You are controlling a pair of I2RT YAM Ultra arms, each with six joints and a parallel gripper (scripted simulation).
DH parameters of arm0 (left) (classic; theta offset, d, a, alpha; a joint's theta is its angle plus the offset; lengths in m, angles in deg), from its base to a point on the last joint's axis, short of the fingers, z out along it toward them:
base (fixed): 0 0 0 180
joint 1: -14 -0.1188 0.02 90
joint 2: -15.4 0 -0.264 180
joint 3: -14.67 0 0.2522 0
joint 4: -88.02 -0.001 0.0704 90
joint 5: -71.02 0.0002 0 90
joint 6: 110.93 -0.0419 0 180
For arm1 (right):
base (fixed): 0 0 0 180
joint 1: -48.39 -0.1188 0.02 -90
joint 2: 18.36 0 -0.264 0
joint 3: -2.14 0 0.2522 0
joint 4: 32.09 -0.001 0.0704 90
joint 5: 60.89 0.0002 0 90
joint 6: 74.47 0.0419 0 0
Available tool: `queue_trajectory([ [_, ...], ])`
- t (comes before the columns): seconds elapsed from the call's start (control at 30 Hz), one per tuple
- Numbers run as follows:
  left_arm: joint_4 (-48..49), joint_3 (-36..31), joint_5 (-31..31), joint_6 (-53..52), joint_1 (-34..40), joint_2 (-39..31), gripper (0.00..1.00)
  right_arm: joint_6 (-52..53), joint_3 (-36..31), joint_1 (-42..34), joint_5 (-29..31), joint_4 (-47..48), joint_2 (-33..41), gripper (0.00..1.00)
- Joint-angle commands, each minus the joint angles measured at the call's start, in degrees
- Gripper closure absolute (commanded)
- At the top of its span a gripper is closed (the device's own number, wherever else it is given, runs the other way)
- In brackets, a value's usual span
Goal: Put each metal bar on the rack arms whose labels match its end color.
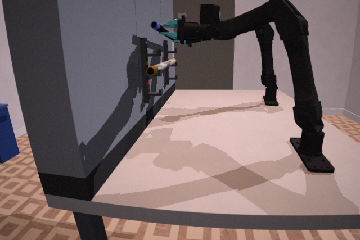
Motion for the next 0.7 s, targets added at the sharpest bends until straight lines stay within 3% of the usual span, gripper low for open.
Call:
queue_trajectory([
  [0.0, 3.45, 3.36, 2.24, -2.85, -0.59, -0.87, 1.0, -1.22, 4.42, 0.53, 0.09, 4.34, 0.85, 1.0],
  [0.67, 4.98, 3.07, 1.38, -4.49, 0.03, -0.84, 1.0, -0.64, 3.12, 0.75, -0.36, 5.56, 1.28, 1.0],
])
